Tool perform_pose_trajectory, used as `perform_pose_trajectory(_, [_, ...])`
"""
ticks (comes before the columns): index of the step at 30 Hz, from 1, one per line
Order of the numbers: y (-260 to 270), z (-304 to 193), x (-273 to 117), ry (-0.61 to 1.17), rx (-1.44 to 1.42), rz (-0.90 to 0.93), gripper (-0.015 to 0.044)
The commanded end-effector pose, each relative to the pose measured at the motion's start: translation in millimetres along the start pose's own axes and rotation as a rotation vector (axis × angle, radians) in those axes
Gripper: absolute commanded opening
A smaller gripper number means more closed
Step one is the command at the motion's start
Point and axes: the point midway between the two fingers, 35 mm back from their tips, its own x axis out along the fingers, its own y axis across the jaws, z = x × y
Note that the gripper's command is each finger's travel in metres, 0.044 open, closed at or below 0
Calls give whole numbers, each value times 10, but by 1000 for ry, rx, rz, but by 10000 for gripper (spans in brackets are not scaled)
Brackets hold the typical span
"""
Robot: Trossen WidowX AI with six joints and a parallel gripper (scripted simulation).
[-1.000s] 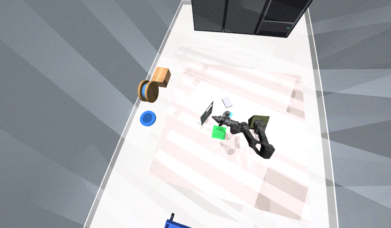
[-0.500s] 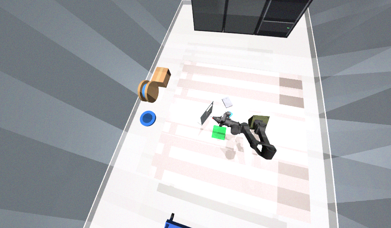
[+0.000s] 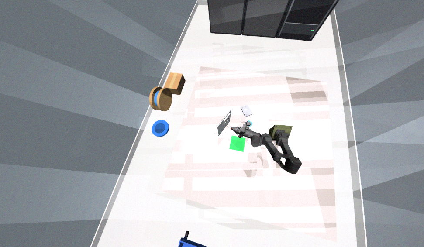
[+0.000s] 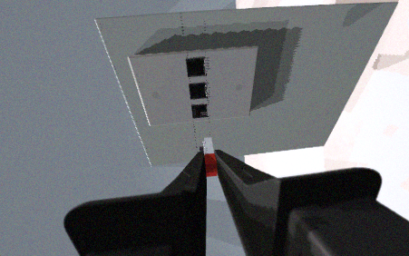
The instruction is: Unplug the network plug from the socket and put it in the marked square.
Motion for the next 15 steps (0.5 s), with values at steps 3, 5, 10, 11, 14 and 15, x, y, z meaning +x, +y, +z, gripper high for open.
perform_pose_trajectory(3, [-9,3,-33,-7,5,-1,0])
perform_pose_trajectory(5, [-9,-1,-40,-7,5,-1,0])
perform_pose_trajectory(10, [-9,-12,-57,-7,5,-1,0])
perform_pose_trajectory(11, [-9,-14,-60,-7,5,-1,0])
perform_pose_trajectory(14, [-9,-20,-70,-7,5,-1,0])
perform_pose_trajectory(15, [-9,-22,-74,-7,5,-1,0])
